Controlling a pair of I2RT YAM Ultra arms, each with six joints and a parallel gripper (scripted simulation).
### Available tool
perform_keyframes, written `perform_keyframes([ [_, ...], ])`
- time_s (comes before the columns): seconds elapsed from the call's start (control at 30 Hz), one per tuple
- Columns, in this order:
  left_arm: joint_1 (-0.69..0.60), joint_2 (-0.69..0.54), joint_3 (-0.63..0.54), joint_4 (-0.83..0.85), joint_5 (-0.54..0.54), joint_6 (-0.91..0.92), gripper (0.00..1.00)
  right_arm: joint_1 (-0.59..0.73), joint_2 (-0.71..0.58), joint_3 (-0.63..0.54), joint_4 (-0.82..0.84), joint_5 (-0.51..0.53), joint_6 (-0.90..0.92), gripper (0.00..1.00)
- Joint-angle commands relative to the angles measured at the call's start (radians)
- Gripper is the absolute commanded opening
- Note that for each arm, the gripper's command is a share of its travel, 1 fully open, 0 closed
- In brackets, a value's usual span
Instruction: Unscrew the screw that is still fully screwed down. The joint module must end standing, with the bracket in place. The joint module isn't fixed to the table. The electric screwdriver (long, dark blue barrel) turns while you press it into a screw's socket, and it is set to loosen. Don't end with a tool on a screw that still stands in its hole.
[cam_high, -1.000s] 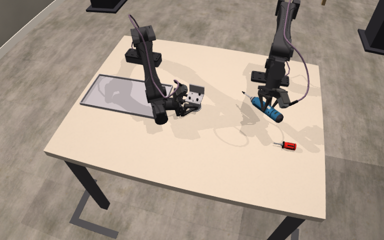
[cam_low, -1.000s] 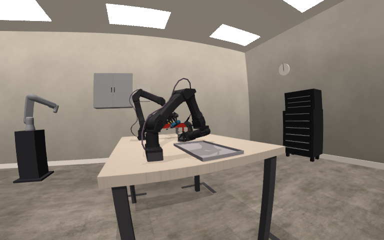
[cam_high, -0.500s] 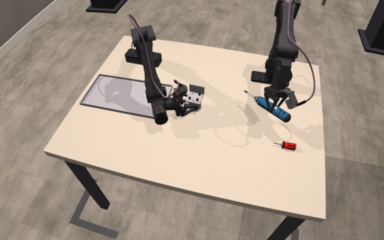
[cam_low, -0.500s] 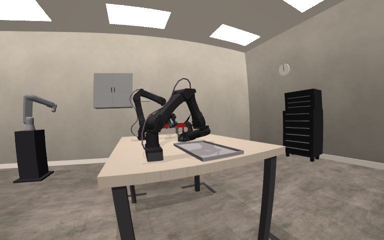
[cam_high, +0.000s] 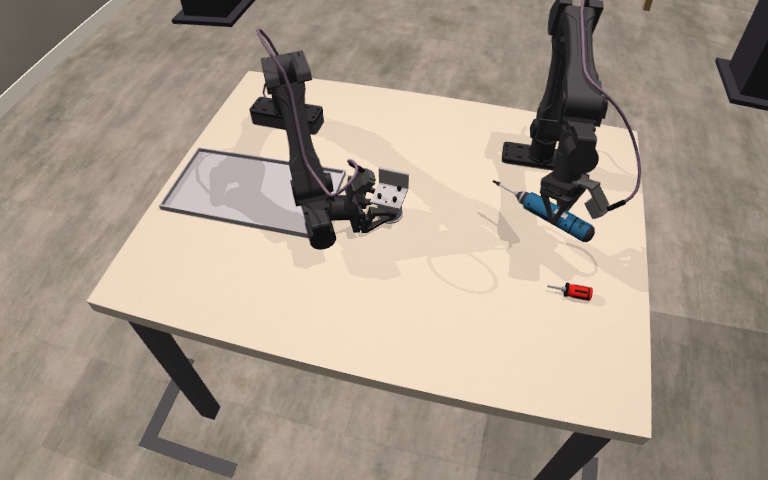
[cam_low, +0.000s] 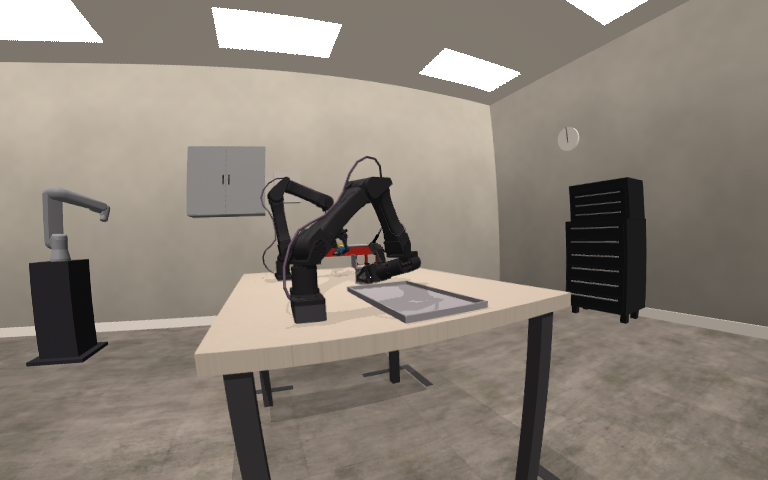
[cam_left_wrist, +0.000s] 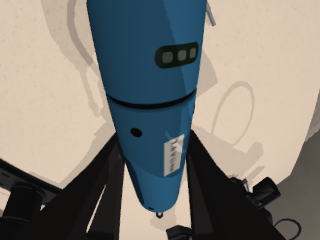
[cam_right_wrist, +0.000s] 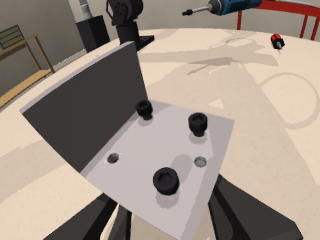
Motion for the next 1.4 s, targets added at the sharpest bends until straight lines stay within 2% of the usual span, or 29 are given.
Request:
perform_keyframes([
  [0.0,0.031,-0.004,0.055,-0.051,-0.004,-0.046,0.42,0.008,-0.002,0.028,-0.013,-0.030,-0.008,0.59],
  [0.13,0.066,0.025,0.074,-0.097,-0.002,-0.075,0.42,0.008,-0.002,0.028,-0.013,-0.030,-0.008,0.59],
  [0.17,0.066,-0.008,0.074,-0.098,-0.002,-0.075,0.42,0.008,-0.002,0.028,-0.013,-0.030,-0.008,0.59],
  [0.3,0.059,-0.008,0.076,-0.099,0.000,-0.074,0.42,0.008,-0.002,0.028,-0.013,-0.030,-0.008,0.59],
  [0.67,0.156,0.063,0.123,-0.229,-0.004,-0.161,0.42,0.008,-0.002,0.028,-0.013,-0.030,-0.008,0.59],
  [0.87,0.159,0.034,0.129,-0.241,-0.001,-0.168,0.42,0.008,-0.002,0.028,-0.013,-0.030,-0.008,0.59],
  [1.23,0.254,0.104,0.177,-0.371,-0.005,-0.255,0.42,0.008,-0.002,0.028,-0.013,-0.030,-0.008,0.59],
  [1.37,0.259,0.075,0.182,-0.383,-0.002,-0.261,0.42,0.008,-0.002,0.028,-0.013,-0.030,-0.008,0.59],
])
